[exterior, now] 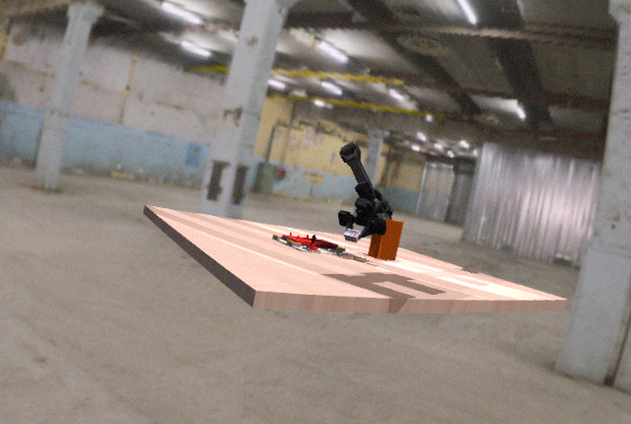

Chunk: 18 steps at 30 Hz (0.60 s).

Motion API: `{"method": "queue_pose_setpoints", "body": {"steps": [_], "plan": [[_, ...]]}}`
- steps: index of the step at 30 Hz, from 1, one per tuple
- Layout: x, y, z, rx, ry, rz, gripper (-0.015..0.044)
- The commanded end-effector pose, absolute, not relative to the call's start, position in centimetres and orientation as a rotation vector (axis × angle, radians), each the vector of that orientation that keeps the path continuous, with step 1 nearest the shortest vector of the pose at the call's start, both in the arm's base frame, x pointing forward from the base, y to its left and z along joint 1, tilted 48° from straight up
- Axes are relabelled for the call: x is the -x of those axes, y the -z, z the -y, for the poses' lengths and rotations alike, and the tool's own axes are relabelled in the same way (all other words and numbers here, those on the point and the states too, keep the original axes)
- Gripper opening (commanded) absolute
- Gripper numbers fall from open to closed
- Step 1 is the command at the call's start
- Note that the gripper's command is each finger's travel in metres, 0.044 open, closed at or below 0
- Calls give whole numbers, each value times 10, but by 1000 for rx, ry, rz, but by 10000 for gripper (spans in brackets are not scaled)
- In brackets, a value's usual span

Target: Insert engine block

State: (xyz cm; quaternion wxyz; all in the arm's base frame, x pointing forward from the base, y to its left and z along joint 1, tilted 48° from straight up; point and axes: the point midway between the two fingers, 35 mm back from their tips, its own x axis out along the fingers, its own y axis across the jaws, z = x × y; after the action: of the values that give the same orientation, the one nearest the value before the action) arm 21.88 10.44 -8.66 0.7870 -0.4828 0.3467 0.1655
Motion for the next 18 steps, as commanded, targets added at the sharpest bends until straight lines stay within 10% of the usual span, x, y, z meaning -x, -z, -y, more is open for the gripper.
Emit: {"method": "queue_pose_setpoints", "body": {"steps": [1,18], "plan": [[-217,91,-98,1049,-362,-753,0],[-222,112,-74,1051,-362,-754,0]]}}
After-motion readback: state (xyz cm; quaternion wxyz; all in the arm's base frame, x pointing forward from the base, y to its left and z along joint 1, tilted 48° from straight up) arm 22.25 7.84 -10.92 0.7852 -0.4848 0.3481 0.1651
